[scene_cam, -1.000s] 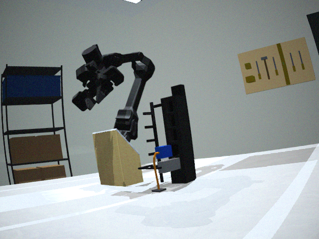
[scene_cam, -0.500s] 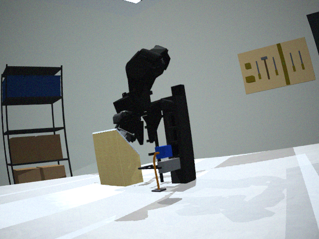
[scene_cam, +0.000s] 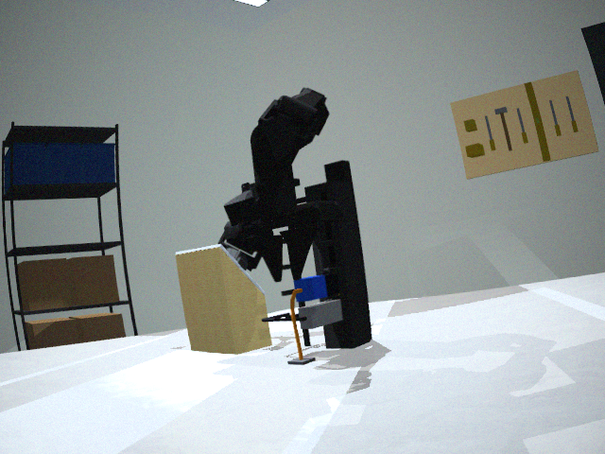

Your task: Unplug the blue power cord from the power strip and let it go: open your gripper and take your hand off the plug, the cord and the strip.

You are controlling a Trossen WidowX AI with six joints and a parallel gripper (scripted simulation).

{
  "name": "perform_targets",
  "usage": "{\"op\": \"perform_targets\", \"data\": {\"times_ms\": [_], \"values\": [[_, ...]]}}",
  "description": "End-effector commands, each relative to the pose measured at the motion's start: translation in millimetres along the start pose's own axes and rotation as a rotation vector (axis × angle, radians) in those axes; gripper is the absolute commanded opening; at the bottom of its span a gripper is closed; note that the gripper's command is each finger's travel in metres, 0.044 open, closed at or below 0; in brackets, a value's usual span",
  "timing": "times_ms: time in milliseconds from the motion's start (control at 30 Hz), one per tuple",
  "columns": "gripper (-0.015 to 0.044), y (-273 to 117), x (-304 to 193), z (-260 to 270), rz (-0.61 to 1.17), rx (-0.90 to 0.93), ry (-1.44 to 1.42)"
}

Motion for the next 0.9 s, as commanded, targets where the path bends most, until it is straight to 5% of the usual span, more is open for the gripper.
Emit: {"op": "perform_targets", "data": {"times_ms": [0, 867], "values": [[0.016, 0, -8, 1, 0.005, -0.001, 0.003], [0.016, 1, -39, 0, 0.007, -0.002, 0.003]]}}
Point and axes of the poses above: the point midway between the two fingers, 35 mm back from their tips, its own y axis out along the fingers, its own z axis across the jaws, x = y × z, the point moved 7 cm from there along -y, back along the fingers, and after that the axes turned 1 degree about y, right-handed, at the moved point
